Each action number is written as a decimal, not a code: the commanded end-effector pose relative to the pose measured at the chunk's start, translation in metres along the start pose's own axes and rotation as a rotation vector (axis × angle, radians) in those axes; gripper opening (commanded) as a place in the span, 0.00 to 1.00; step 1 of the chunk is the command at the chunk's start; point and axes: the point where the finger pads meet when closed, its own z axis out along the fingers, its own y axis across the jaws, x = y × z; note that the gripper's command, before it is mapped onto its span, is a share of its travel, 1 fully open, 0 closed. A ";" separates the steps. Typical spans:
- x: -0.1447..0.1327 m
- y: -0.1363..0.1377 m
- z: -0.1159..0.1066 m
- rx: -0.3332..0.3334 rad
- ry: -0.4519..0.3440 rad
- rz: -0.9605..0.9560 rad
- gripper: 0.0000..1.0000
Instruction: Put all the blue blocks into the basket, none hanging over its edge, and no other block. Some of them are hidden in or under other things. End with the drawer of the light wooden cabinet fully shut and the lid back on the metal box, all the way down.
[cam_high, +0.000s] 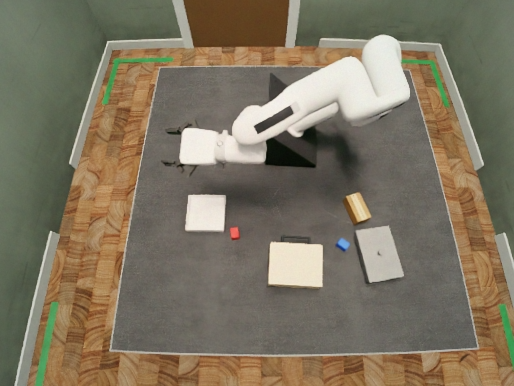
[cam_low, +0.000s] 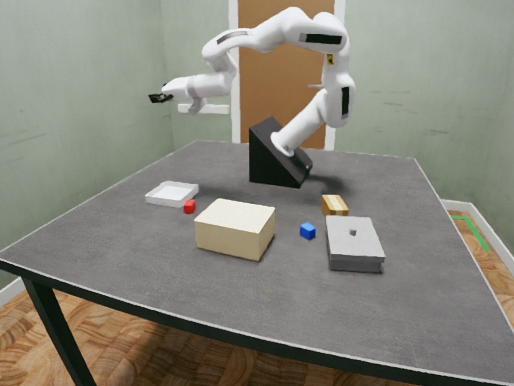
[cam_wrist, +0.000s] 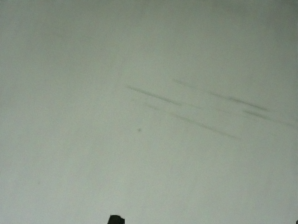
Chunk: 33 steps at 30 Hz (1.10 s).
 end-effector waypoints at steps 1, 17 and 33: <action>-0.003 0.000 0.000 0.000 -0.004 0.003 1.00; -0.003 0.000 0.000 0.000 -0.004 0.003 1.00; 0.004 0.136 -0.084 -0.415 0.064 -0.110 0.00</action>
